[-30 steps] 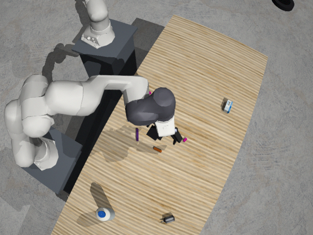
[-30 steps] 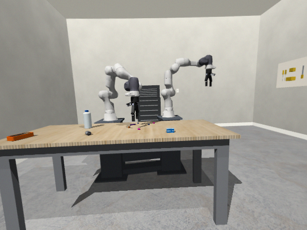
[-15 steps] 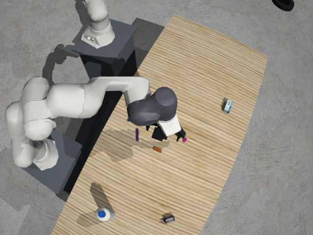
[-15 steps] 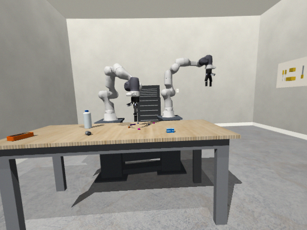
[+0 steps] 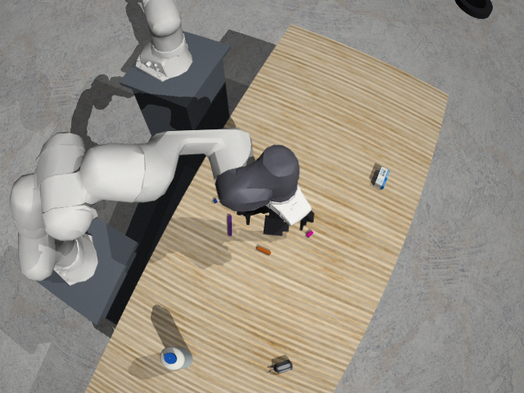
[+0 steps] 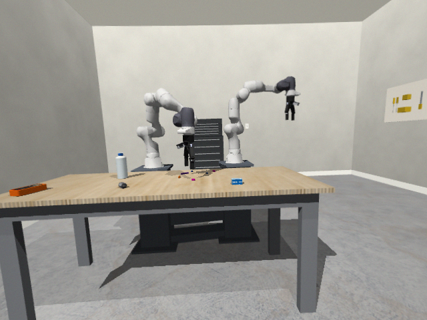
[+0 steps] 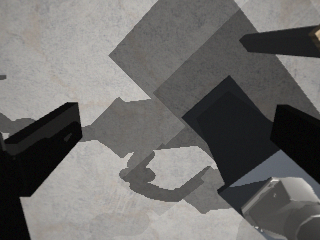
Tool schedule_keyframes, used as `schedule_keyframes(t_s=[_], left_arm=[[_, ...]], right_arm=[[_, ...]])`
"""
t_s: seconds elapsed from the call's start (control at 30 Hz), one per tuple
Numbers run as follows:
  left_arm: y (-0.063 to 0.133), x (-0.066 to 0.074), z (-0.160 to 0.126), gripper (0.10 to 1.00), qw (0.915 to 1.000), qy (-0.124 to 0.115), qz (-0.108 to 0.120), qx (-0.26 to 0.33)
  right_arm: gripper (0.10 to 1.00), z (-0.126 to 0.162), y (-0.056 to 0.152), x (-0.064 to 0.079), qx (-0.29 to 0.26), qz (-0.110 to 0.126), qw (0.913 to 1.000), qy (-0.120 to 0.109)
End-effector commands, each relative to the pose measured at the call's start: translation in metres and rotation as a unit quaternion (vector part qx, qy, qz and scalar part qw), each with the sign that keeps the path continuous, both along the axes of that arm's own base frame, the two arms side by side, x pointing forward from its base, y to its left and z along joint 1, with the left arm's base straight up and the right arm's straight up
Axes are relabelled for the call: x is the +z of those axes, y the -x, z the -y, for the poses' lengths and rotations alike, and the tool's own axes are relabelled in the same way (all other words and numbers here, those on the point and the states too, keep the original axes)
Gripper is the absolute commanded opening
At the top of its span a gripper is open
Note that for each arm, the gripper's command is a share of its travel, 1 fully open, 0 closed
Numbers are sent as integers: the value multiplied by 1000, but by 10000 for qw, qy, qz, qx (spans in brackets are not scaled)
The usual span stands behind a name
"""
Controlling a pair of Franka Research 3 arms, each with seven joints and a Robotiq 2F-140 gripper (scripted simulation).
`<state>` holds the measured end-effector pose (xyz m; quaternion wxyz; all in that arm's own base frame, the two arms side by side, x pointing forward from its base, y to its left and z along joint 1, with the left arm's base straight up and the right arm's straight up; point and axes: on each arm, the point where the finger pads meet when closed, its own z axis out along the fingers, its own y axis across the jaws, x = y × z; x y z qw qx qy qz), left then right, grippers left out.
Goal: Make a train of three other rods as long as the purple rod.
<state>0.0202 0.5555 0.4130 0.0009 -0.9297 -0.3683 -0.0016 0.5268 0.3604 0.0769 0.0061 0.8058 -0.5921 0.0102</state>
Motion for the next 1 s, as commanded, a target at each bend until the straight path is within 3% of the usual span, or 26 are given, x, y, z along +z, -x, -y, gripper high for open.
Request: schedule_keyframes(t_s=[0.0, 0.63, 0.67, 0.97], left_arm=[[1, 0, 1, 1000, 10000, 14, -12, -21], [1, 0, 1, 1000, 10000, 14, -12, -21], [1, 0, 1, 1000, 10000, 14, -12, -21], [1, 0, 1, 1000, 10000, 14, -12, -21]], right_arm=[[1000, 1, 0, -2, 834, -66, 9965, 7], [1000, -2, -6, -2, 2229, -100, 9748, 23], [1000, -3, -7, -2, 2450, -106, 9695, 24], [1000, -4, -10, -3, 3183, -124, 9479, 30]])
